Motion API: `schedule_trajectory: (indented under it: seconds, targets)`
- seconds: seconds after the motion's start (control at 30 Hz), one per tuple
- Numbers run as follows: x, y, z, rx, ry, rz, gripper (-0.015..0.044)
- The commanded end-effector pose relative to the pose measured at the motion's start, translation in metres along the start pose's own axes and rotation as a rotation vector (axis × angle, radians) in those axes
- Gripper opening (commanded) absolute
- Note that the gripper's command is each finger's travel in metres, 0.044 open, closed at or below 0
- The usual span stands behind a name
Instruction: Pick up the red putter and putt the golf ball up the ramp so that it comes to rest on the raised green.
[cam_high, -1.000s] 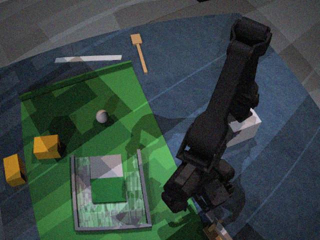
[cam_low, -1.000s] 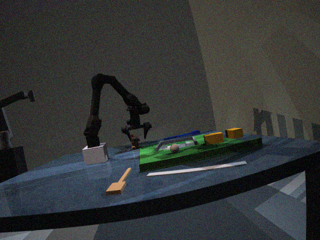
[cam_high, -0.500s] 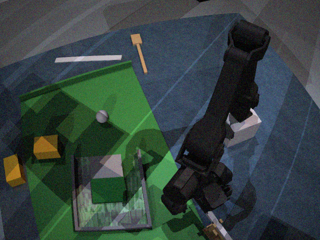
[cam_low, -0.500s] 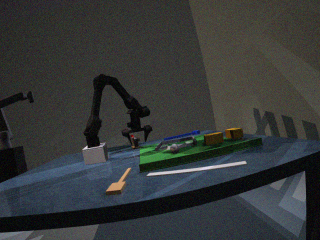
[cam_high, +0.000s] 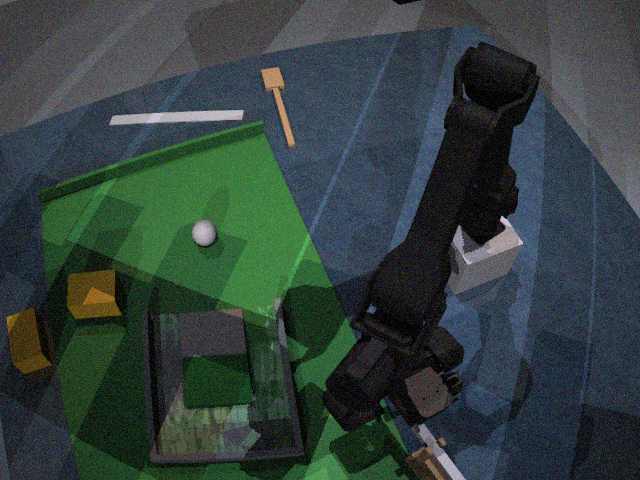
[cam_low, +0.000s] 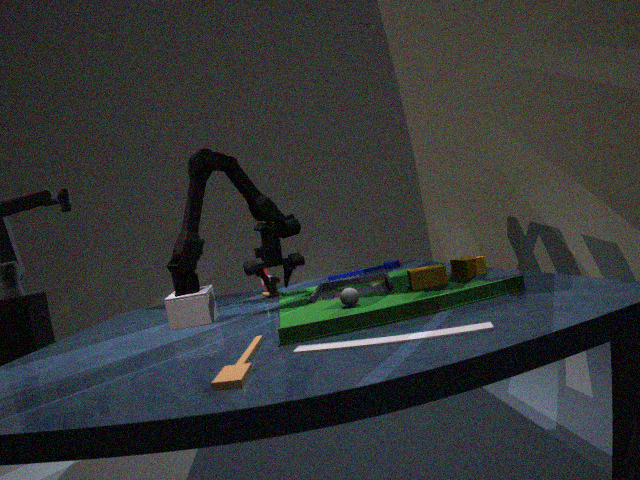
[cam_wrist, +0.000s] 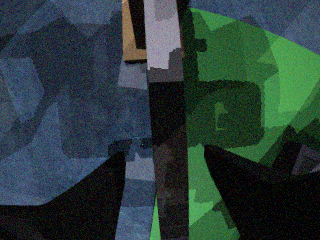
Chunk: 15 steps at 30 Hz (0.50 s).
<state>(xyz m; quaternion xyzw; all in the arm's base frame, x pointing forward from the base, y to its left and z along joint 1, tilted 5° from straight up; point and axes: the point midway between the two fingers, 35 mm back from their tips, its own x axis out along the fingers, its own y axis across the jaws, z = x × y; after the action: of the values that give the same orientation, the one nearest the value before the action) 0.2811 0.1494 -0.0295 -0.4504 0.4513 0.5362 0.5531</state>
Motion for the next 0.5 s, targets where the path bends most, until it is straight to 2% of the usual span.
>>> schedule_trajectory:
  seconds: [0.0, 0.17, 0.47]
  targets:
    - [-0.0004, -0.0004, 0.0003, 0.000, 0.000, -0.001, 0.0177]
    - [-0.0004, -0.0004, 0.0003, 0.000, 0.000, -0.001, 0.0046]
    - [-0.0072, -0.0016, 0.0027, 0.000, -0.001, -0.001, 0.0000]
